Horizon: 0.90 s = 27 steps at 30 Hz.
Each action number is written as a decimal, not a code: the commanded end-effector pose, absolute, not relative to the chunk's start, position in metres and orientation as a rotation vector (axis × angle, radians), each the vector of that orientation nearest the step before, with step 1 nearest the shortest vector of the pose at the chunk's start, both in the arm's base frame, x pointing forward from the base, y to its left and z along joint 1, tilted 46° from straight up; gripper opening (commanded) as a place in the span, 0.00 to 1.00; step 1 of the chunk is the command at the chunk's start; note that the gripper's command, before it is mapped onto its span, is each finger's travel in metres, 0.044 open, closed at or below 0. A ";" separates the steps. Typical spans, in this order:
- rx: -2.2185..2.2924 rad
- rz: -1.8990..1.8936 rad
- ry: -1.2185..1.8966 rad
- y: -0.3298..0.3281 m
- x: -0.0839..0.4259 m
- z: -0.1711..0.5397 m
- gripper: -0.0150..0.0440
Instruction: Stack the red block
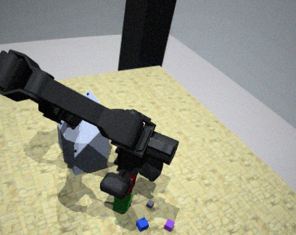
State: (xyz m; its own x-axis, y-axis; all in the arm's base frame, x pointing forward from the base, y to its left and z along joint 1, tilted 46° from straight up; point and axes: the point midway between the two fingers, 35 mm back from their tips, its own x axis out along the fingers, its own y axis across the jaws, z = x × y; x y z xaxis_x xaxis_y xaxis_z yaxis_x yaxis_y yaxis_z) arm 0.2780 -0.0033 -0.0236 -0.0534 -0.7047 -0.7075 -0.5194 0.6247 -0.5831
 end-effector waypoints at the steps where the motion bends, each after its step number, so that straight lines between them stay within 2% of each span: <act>1: -1.022 -0.202 1.720 -0.005 0.276 -0.026 0.25; 19: -1.021 -0.202 1.720 -0.003 0.277 -0.023 0.25; 27: -1.012 -0.202 1.713 -0.004 0.278 -0.025 0.61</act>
State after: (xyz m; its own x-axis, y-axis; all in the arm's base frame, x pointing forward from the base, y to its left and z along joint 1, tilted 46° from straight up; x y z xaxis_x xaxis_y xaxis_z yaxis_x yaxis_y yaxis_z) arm 0.2771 -0.0039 -0.0244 -0.0544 -0.7062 -0.7059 -0.5238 0.6221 -0.5819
